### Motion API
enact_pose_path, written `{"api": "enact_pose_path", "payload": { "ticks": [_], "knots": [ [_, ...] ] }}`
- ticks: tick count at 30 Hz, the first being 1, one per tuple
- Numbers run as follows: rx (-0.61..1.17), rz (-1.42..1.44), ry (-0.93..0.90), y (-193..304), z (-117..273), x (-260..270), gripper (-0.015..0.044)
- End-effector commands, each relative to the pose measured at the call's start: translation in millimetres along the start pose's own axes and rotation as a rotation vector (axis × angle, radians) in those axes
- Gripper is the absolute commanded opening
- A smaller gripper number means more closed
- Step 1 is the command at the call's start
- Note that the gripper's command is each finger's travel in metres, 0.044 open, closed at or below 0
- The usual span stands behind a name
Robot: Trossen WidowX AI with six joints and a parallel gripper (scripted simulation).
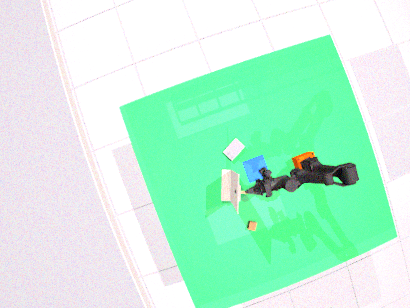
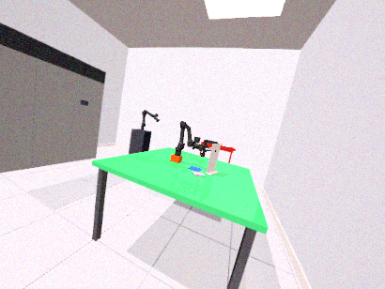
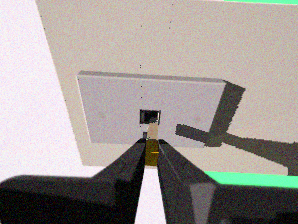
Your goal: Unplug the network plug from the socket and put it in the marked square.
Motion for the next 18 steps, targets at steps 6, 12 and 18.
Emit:
{"api": "enact_pose_path", "payload": {
  "ticks": [6, 12, 18],
  "knots": [
    [-0.005, 0.003, 0.004, 2.0, 6.1, -1.0, 0.0],
    [-0.005, 0.003, 0.004, 3.5, 9.0, -1.0, 0.0],
    [-0.005, 0.003, 0.004, 5.0, 11.9, -1.1, 0.0]
  ]
}}
Point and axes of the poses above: the point midway between the two fingers, 35 mm back from their tips, its own z axis back along the fingers, its own x axis across the jaws, y = z × x, the point moved 9 cm from there along z, back along the fingers, and after that the axes turned 1 degree about -z, right-handed, at the moved point
